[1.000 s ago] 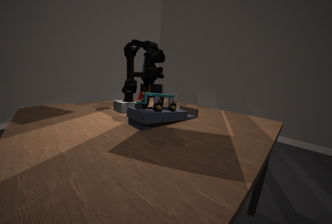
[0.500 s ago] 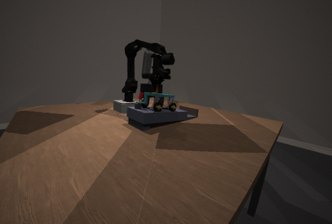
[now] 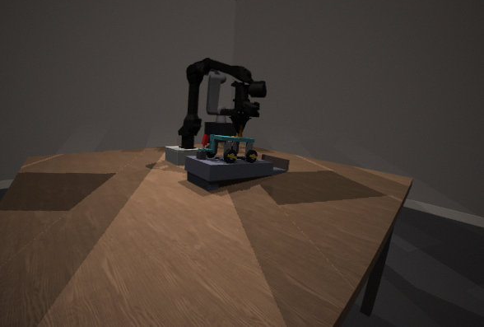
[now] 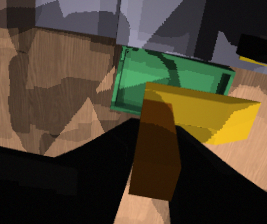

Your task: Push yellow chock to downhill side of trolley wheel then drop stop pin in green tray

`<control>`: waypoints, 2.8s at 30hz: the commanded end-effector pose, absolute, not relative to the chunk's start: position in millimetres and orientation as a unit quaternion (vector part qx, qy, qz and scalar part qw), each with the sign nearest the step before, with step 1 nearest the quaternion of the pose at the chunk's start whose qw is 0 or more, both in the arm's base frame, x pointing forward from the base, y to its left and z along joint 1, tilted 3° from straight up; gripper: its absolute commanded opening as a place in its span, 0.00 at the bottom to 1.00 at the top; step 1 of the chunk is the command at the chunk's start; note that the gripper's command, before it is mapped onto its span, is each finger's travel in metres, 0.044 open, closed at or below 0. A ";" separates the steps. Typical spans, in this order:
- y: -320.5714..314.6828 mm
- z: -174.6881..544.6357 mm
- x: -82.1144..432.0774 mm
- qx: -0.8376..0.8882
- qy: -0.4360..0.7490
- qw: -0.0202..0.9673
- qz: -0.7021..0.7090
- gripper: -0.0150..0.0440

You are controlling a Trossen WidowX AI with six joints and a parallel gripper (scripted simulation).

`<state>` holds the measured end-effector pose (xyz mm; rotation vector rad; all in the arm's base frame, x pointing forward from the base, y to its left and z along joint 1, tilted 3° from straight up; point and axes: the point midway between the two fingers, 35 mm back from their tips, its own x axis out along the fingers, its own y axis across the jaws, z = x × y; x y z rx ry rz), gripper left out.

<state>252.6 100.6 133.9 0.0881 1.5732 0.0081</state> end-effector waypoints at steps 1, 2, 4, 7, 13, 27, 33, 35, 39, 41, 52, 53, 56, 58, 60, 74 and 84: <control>117.5 133.4 258.4 0.043 0.708 0.704 0.005 0.25; 121.3 133.3 259.5 0.044 0.708 0.704 0.005 0.25; 128.6 133.1 261.7 0.044 0.708 0.705 0.005 0.25; 130.1 133.1 261.8 0.032 0.709 0.704 -0.007 0.25; 133.3 133.3 262.1 0.008 0.710 0.704 -0.032 0.25; 134.6 127.8 291.8 0.008 0.709 0.705 -0.032 0.25; 134.5 121.2 290.8 0.008 0.709 0.705 -0.032 0.25; 134.7 115.0 290.6 0.008 0.709 0.705 -0.032 0.25; 135.8 107.8 292.8 0.008 0.709 0.705 -0.032 0.25; 135.9 104.0 293.2 0.008 0.709 0.705 -0.032 0.25; 135.7 83.3 294.4 0.008 0.709 0.705 -0.032 0.25; 135.5 81.5 294.4 0.008 0.709 0.705 -0.032 0.25; 134.9 75.9 294.2 0.008 0.709 0.705 -0.032 0.25; 134.3 72.3 293.8 0.008 0.709 0.705 -0.032 0.25; 133.5 68.6 293.3 0.008 0.709 0.705 -0.032 0.25; 126.0 67.3 293.5 0.007 0.709 0.705 -0.032 0.25; 118.4 68.1 294.5 0.007 0.709 0.705 -0.032 0.25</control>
